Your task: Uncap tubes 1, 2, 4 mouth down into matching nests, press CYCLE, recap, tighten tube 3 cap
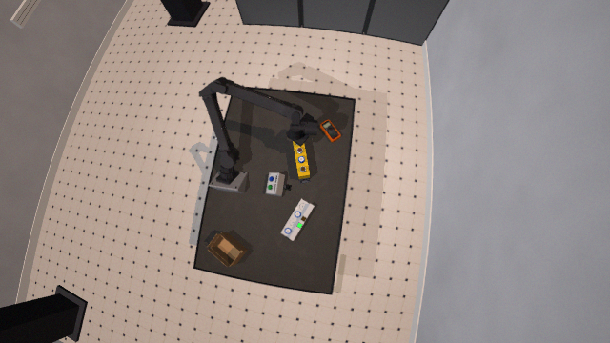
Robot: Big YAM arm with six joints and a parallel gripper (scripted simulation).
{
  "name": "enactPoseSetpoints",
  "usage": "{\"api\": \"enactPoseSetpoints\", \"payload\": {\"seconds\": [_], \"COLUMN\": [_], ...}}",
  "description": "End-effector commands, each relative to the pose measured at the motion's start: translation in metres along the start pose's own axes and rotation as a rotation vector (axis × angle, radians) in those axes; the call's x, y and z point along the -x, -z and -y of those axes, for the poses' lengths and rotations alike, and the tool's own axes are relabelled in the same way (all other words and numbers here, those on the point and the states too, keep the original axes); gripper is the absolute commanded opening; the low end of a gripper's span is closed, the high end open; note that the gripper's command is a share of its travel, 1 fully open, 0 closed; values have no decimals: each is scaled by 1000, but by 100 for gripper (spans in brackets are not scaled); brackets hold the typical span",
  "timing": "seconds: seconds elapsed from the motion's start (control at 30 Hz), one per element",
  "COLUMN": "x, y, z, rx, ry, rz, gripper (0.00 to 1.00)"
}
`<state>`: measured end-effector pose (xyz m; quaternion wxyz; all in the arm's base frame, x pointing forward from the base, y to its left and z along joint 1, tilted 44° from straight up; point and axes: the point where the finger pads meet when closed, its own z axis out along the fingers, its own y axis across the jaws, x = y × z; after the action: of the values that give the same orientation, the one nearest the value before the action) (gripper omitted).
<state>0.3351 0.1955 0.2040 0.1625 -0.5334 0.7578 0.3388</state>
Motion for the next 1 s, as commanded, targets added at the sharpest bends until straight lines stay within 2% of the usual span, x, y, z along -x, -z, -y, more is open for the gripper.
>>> {"api": "enactPoseSetpoints", "payload": {"seconds": [0.0,0.07,0.47,0.77,0.8,0.97], "x": [14,14,14,14,9,9], "y": [2,2,2,2,6,6], "z": [-2,-2,-2,-3,1,1], "rx": [4,4,4,4,-13,-13], "ry": [277,277,757,774,756,756], "rz": [4,4,5,4,5,5], "gripper": [49,49,49,49,0,0]}}
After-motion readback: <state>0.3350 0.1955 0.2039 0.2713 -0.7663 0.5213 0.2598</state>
